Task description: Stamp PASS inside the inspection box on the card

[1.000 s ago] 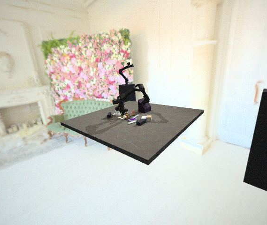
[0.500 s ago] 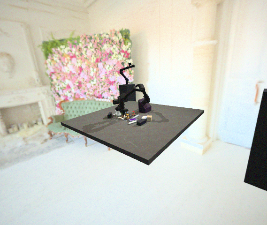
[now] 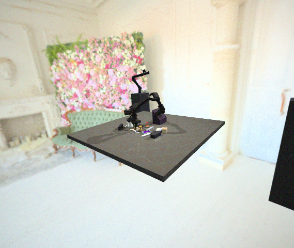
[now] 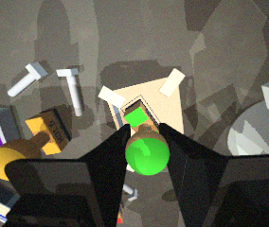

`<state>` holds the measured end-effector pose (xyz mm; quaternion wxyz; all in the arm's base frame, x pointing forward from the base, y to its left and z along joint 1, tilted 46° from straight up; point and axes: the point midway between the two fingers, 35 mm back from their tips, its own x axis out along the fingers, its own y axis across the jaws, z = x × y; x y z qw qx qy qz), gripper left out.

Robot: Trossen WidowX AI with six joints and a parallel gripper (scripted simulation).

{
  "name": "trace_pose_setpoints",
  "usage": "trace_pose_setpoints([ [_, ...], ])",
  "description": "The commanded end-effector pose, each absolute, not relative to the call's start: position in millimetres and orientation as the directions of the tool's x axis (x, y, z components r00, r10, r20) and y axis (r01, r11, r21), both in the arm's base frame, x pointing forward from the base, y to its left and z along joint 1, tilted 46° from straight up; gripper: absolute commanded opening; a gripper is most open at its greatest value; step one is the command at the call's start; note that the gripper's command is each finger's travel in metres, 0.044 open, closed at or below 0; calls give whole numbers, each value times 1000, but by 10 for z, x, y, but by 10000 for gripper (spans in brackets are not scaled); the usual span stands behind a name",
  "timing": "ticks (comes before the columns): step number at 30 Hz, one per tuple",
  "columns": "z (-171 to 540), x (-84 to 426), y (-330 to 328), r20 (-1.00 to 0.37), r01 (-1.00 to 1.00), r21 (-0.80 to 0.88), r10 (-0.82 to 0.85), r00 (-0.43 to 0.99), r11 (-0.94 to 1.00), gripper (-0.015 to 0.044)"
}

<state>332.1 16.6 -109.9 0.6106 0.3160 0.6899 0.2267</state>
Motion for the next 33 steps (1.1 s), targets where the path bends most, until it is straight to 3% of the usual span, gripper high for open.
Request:
trace_pose_setpoints([
  [1,-1116,3324,193,-697,159,701,715,-56,695,0],
  [33,-968,3347,33,-698,159,700,714,-56,696,0],
])
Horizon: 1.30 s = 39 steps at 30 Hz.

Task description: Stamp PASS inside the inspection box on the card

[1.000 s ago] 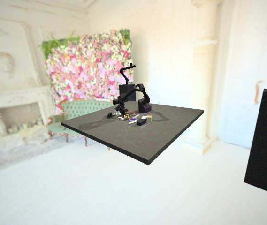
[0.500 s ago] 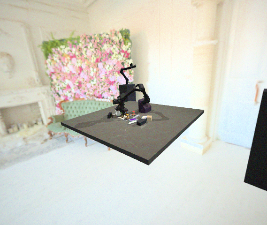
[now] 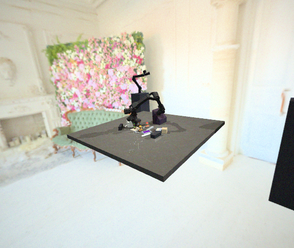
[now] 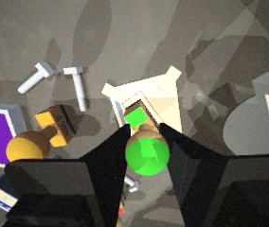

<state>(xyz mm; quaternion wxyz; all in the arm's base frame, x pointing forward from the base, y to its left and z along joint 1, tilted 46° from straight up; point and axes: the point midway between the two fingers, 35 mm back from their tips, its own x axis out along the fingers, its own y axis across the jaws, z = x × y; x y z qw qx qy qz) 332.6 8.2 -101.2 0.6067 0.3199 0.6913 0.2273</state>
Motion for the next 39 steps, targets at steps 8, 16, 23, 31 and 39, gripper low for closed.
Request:
trace_pose_setpoints([
  [8,-881,3362,-62,-699,159,699,713,-55,697,0],
  [16,-791,3371,-155,-699,159,699,713,-55,698,0],
  [23,-710,3375,-237,-699,159,698,713,-56,698,0],
  [31,-617,3375,-328,-699,159,699,713,-56,698,0],
  [39,-426,3339,-206,-702,159,696,710,-56,700,0],
])
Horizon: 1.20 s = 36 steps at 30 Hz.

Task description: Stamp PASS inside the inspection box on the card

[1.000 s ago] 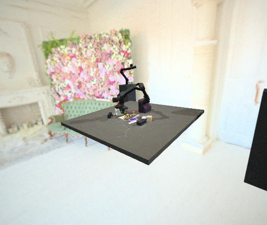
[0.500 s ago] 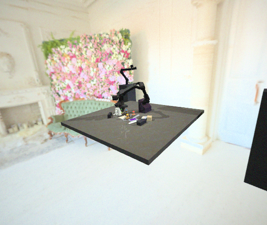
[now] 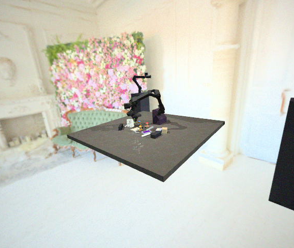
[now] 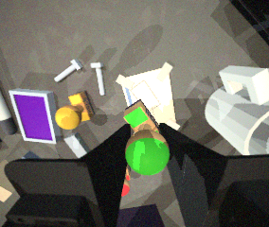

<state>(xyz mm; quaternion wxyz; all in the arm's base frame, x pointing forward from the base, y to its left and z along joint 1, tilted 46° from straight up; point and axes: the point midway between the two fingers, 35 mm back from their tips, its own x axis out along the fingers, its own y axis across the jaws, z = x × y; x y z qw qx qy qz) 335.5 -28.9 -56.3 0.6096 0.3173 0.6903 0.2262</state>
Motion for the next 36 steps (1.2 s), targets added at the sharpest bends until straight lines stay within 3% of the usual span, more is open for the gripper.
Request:
trace_pose_setpoints([
  [1,-386,3329,-176,-702,159,696,710,-56,700,0],
  [36,665,2537,772,-699,159,699,713,-58,698,0],
])
